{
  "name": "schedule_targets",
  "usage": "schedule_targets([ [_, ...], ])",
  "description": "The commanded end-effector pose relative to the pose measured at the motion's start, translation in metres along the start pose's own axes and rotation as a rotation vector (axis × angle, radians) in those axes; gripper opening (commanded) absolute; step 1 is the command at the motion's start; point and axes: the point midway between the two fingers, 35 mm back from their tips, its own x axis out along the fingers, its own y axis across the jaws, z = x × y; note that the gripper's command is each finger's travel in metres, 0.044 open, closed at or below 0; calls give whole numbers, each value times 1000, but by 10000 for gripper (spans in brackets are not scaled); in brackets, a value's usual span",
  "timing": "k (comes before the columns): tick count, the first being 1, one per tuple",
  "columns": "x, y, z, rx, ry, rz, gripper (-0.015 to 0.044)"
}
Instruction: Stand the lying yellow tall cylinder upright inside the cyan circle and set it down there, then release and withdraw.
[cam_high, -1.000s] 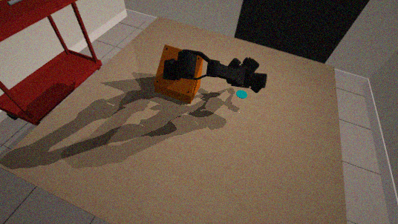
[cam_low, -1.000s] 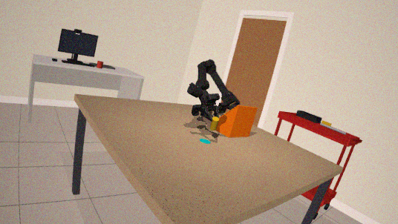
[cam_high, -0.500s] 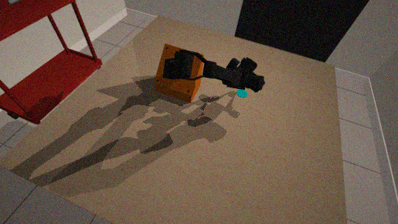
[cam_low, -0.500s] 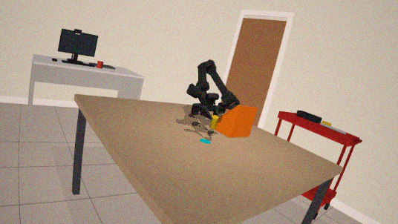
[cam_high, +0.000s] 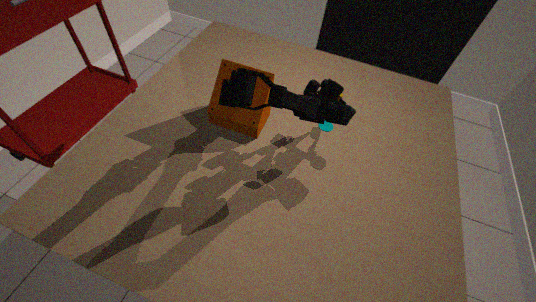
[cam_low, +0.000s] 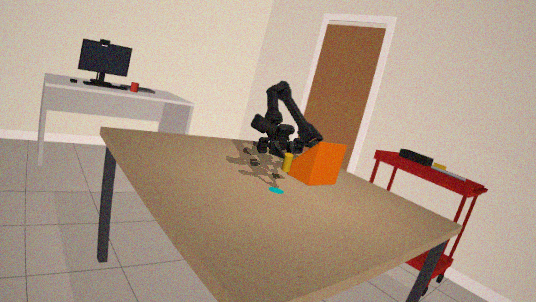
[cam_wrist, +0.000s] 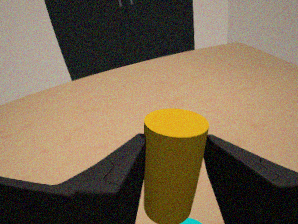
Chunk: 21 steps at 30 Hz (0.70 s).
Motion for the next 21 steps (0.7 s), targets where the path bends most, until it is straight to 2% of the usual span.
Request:
schedule_targets([
  [1, -2, 0, 3, -21, -31, -8, 105],
  [21, -16, 1, 8, -93, -156, -58, 105],
])
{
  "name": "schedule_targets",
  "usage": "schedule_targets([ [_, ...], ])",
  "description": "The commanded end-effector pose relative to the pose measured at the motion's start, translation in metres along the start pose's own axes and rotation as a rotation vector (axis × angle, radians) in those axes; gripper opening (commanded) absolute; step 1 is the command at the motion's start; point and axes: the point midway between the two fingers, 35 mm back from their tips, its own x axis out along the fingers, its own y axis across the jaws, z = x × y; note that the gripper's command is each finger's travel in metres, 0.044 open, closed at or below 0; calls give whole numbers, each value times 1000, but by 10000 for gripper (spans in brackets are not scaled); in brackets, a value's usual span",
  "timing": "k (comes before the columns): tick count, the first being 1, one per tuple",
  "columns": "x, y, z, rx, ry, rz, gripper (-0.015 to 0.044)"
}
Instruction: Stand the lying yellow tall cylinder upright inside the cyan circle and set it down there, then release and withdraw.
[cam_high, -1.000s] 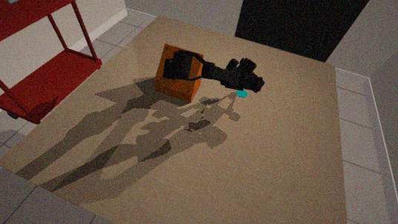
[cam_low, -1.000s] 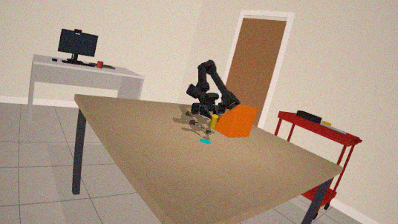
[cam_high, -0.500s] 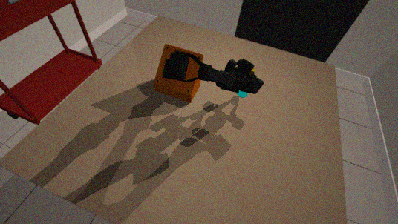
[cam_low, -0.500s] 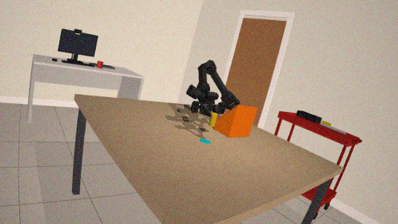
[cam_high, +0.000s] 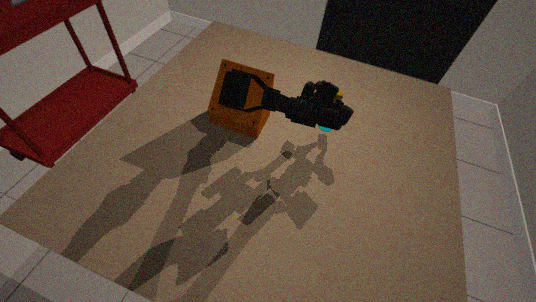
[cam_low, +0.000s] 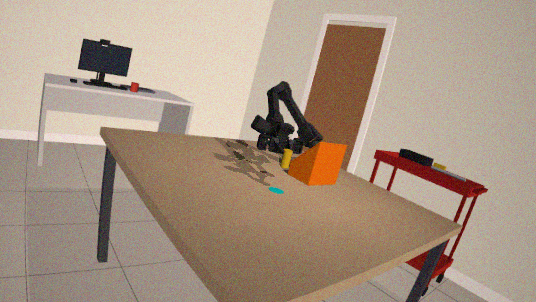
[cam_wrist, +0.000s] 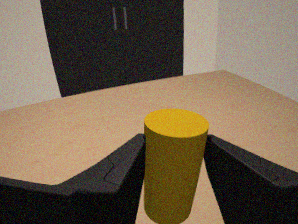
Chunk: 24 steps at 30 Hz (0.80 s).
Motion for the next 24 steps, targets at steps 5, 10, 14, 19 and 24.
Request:
schedule_targets([
  [5, -6, 0, 5, -39, -53, -20, 105],
  [10, -9, 1, 7, -59, -82, -34, 105],
  [14, -10, 1, 7, -62, -86, -36, 105],
  [19, -10, 1, 7, -62, -86, -36, 105],
  [24, -10, 1, 7, -62, -86, -36, 105],
])
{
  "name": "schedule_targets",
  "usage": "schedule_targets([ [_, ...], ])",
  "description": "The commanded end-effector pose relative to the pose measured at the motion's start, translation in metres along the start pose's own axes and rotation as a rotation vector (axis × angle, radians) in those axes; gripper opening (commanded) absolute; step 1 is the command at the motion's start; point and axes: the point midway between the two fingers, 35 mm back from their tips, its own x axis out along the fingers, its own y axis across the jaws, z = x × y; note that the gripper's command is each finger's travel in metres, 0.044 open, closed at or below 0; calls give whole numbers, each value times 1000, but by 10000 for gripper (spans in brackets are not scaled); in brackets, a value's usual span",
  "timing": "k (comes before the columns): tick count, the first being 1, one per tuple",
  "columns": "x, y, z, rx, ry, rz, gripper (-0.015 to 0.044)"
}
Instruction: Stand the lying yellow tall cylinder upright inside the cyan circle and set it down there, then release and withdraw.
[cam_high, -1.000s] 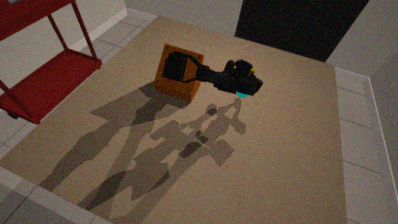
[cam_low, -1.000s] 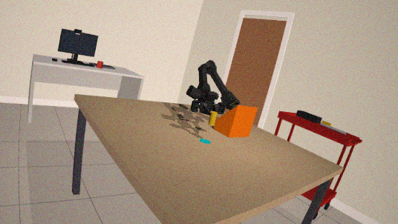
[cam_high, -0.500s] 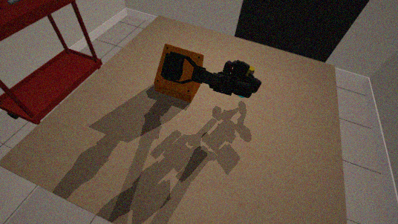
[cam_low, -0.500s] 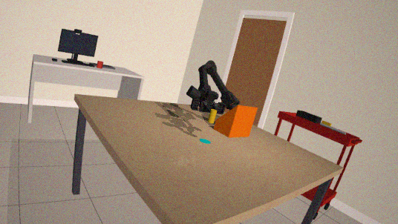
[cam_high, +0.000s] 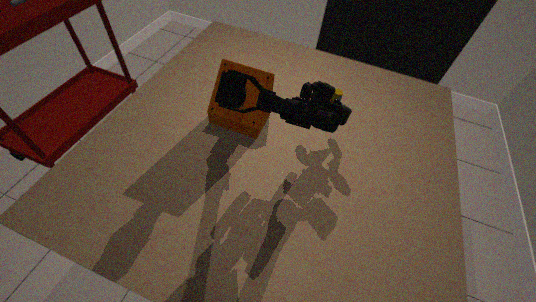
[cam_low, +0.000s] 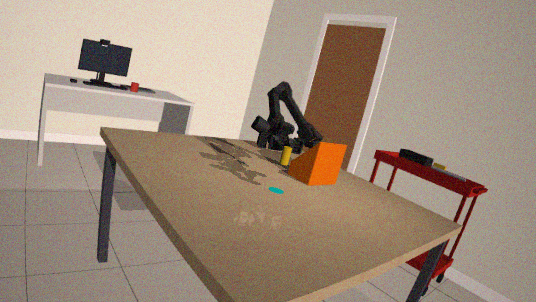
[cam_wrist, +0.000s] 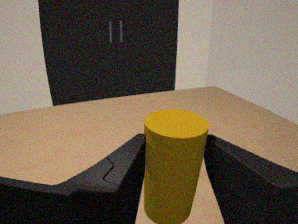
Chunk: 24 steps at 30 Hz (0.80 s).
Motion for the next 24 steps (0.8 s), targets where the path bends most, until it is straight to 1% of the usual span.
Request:
schedule_targets([
  [1, 0, 0, 2, -9, -9, 1, 105],
  [6, 1, -1, -5, -9, -7, 1, 105],
  [24, 8, 0, -85, -9, -5, 3, 105],
])
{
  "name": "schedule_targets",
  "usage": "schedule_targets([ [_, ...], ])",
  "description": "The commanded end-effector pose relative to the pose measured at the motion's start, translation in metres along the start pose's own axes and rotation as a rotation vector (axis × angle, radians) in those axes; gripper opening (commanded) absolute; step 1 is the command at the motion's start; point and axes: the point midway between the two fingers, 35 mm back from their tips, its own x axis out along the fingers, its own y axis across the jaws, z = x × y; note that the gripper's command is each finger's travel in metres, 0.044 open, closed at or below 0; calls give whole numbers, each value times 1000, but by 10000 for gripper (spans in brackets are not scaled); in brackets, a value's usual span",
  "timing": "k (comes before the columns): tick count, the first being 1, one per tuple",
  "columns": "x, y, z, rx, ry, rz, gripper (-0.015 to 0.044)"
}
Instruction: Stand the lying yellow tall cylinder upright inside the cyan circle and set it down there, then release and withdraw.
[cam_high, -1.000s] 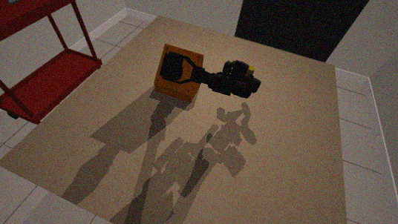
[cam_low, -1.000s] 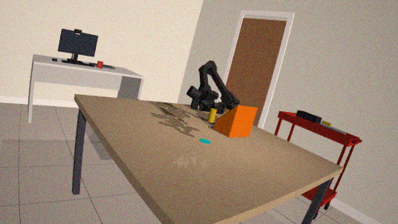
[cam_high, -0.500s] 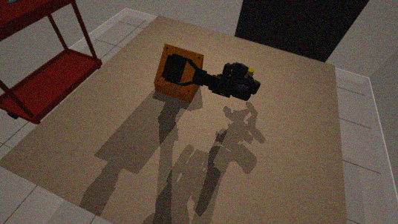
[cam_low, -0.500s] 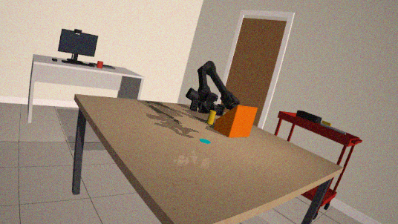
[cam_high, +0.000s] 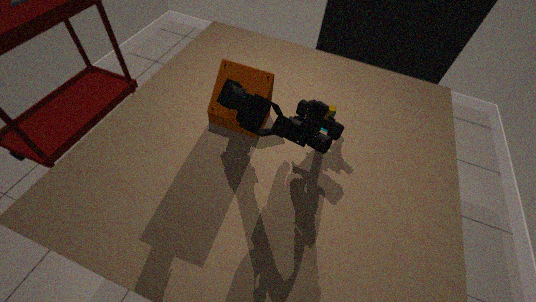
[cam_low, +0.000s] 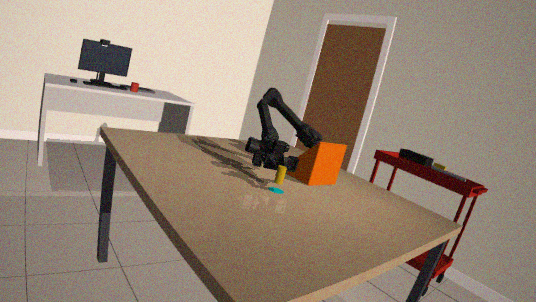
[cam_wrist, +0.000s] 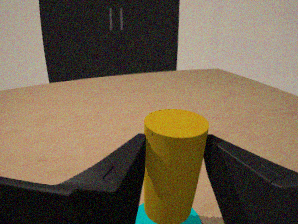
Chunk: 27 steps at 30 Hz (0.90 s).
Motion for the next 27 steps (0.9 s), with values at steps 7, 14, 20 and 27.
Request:
schedule_targets([
  [7, 4, -1, -26, 2, 0, -1, 105],
  [14, 4, -1, -29, 4, 2, 0, 105],
  [20, 4, -1, -29, 4, 2, 0, 131],
  [27, 4, -1, -29, 4, 2, 0, 315],
])
